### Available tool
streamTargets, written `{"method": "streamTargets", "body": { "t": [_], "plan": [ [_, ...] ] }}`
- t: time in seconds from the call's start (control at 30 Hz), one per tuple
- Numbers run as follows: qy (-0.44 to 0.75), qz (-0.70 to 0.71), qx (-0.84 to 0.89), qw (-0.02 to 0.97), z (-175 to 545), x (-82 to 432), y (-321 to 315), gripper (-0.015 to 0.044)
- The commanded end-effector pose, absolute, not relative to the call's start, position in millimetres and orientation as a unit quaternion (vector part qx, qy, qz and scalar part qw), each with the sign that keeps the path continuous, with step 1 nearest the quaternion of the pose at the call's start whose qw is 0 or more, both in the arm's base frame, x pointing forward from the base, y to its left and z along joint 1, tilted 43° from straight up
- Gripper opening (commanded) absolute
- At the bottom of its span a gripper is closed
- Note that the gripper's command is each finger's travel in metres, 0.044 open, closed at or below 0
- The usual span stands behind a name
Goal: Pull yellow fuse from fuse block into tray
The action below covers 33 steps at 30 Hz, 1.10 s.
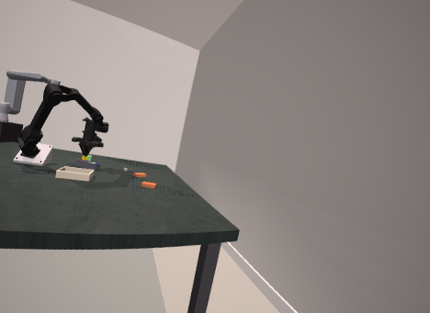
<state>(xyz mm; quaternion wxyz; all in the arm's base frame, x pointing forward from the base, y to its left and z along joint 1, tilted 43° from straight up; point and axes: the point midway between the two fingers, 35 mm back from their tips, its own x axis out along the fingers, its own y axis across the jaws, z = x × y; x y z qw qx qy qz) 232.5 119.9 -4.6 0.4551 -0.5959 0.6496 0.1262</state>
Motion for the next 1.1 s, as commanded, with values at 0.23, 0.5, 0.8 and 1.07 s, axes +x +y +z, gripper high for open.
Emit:
{"method": "streamTargets", "body": {
  "t": [0.23,0.5,0.8,1.07],
  "plan": [
    [0.649,0.126,-0.593,0.46,0.9,232.4,124.7,0.0],
    [0.649,0.126,-0.593,0.459,4.0,231.7,127.2,0.0],
    [0.649,0.126,-0.593,0.459,11.3,230.5,133.9,0.0],
    [0.649,0.127,-0.593,0.459,20.0,228.8,141.5,0.0]
  ]
}}
